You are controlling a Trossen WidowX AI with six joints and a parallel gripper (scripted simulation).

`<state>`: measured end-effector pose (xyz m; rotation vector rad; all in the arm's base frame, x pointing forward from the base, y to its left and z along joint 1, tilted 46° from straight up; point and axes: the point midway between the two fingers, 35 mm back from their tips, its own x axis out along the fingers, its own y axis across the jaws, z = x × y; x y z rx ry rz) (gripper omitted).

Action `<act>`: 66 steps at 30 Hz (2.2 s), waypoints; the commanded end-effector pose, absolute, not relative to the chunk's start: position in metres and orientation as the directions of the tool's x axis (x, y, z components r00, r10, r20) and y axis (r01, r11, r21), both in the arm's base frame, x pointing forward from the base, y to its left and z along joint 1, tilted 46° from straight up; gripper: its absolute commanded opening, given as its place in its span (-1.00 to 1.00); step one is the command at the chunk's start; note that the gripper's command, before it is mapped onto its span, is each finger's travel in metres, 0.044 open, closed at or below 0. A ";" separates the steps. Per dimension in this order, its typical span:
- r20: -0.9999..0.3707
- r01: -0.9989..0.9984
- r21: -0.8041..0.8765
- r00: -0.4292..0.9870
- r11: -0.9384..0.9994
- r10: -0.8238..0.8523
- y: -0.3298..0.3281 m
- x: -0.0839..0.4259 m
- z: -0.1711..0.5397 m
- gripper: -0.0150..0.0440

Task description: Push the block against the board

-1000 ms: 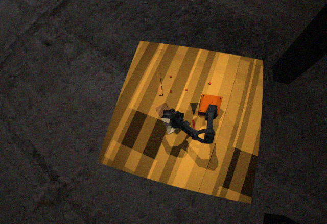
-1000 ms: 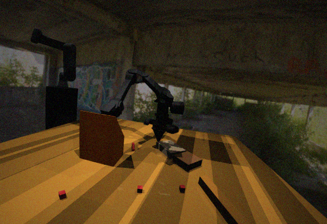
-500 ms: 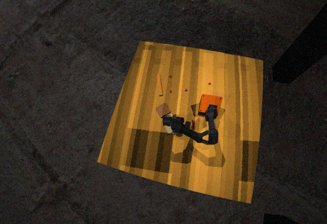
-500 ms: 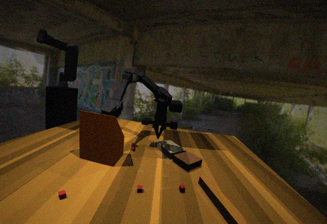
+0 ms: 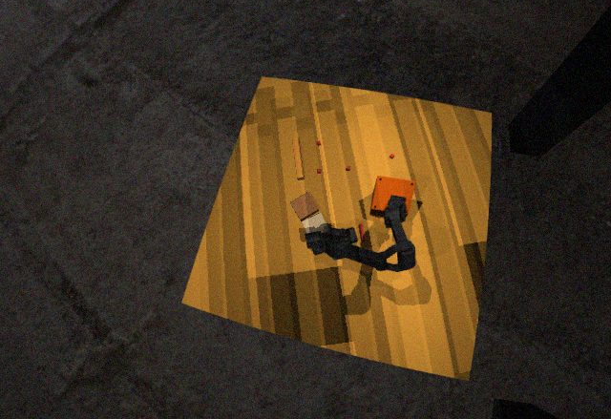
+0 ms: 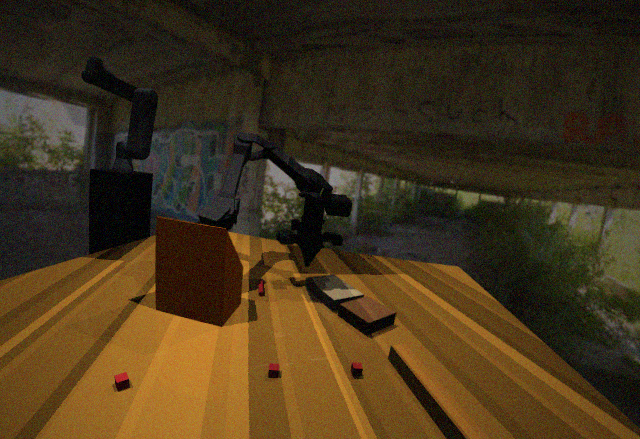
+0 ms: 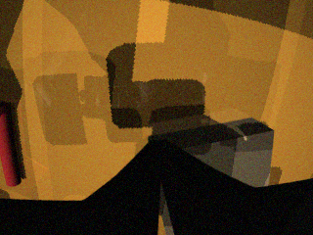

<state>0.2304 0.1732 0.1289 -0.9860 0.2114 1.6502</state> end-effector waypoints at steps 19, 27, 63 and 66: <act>-0.688 -0.796 -0.441 0.004 -0.413 0.726 0.218 0.228 0.100 -0.49; -0.690 -0.796 -0.440 0.004 -0.416 0.724 0.213 0.236 0.093 -0.49; -0.695 -0.795 -0.438 0.003 -0.420 0.719 0.190 0.269 0.068 -0.49; -0.695 -0.795 -0.438 0.003 -0.420 0.719 0.192 0.266 0.071 -0.49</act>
